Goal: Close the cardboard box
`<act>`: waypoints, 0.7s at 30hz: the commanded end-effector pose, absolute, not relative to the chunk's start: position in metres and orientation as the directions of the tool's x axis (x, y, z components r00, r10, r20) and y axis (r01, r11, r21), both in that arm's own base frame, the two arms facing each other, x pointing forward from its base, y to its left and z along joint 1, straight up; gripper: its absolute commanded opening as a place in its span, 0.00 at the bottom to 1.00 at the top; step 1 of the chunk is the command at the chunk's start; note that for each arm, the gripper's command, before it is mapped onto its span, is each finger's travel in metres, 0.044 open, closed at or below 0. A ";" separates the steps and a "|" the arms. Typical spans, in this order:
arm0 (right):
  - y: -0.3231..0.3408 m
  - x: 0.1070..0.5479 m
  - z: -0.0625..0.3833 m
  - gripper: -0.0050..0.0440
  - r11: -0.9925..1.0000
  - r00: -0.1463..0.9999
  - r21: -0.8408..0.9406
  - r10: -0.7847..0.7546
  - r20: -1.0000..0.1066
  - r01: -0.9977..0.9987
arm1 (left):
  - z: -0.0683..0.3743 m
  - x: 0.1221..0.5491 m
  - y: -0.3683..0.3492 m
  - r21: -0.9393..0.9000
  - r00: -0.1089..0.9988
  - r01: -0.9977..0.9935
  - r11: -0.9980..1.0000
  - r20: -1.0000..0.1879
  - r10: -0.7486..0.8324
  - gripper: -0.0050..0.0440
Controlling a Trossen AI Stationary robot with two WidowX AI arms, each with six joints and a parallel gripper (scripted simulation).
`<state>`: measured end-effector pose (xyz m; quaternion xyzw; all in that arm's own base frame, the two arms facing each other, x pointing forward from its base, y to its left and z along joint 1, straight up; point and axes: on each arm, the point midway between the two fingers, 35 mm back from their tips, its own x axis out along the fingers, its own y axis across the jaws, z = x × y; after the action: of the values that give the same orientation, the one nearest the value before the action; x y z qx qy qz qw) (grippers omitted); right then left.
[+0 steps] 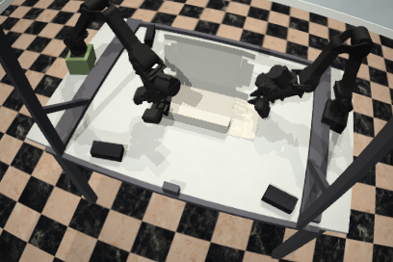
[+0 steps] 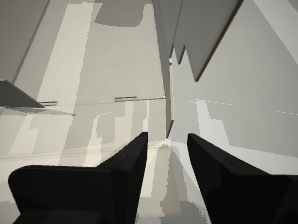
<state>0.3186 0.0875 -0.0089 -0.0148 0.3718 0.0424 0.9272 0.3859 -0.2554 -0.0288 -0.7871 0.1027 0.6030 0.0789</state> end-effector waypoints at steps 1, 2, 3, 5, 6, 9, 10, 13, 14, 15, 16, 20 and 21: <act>0.089 0.331 -0.006 0.41 0.996 0.727 0.004 0.070 -0.683 -0.092 | -0.016 0.391 -0.260 0.013 0.277 -0.262 -0.965 -0.957 -0.088 0.11; 0.089 0.333 -0.006 0.41 0.996 0.728 0.004 0.070 -0.683 -0.092 | -0.016 0.391 -0.260 0.013 0.277 -0.262 -0.965 -0.957 -0.088 0.11; 0.089 0.334 -0.006 0.41 0.996 0.728 0.004 0.070 -0.682 -0.092 | -0.016 0.391 -0.260 0.013 0.277 -0.262 -0.965 -0.957 -0.088 0.11; 0.089 0.338 -0.006 0.41 0.996 0.728 0.004 0.070 -0.682 -0.092 | -0.016 0.391 -0.260 0.013 0.277 -0.262 -0.965 -0.957 -0.088 0.11; 0.089 0.339 -0.006 0.41 0.996 0.728 0.004 0.070 -0.682 -0.092 | -0.016 0.391 -0.260 0.013 0.277 -0.262 -0.965 -0.957 -0.088 0.11; 0.089 0.339 -0.006 0.41 0.996 0.728 0.004 0.070 -0.682 -0.092 | -0.016 0.391 -0.260 0.013 0.277 -0.262 -0.965 -0.957 -0.088 0.11; 0.089 0.339 -0.006 0.41 0.996 0.728 0.004 0.070 -0.682 -0.092 | -0.016 0.391 -0.260 0.013 0.277 -0.262 -0.965 -0.957 -0.088 0.11; 0.089 0.339 -0.006 0.41 0.996 0.728 0.004 0.070 -0.682 -0.092 | -0.016 0.391 -0.260 0.013 0.277 -0.262 -0.965 -0.957 -0.088 0.11; 0.089 0.339 -0.006 0.41 0.996 0.728 0.004 0.070 -0.682 -0.092 | -0.016 0.391 -0.260 0.013 0.277 -0.262 -0.965 -0.957 -0.088 0.11; 0.089 0.339 -0.006 0.41 0.996 0.728 0.004 0.070 -0.682 -0.092 | -0.016 0.391 -0.260 0.013 0.277 -0.262 -0.965 -0.957 -0.088 0.11; 0.089 0.339 -0.006 0.41 0.996 0.728 0.004 0.070 -0.682 -0.092 | -0.016 0.391 -0.260 0.013 0.277 -0.262 -0.965 -0.957 -0.088 0.11; 0.089 0.339 -0.006 0.41 0.996 0.728 0.004 0.070 -0.682 -0.092 | -0.016 0.391 -0.260 0.013 0.277 -0.262 -0.965 -0.957 -0.088 0.11; 0.089 0.339 -0.006 0.41 0.996 0.728 0.004 0.070 -0.682 -0.092 | -0.016 0.391 -0.260 0.013 0.277 -0.262 -0.965 -0.957 -0.088 0.11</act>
<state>0.3354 0.0880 -0.0099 -0.0145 0.3722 0.0409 0.9271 0.3858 -0.2554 -0.0288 -0.7871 0.1027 0.6031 0.0789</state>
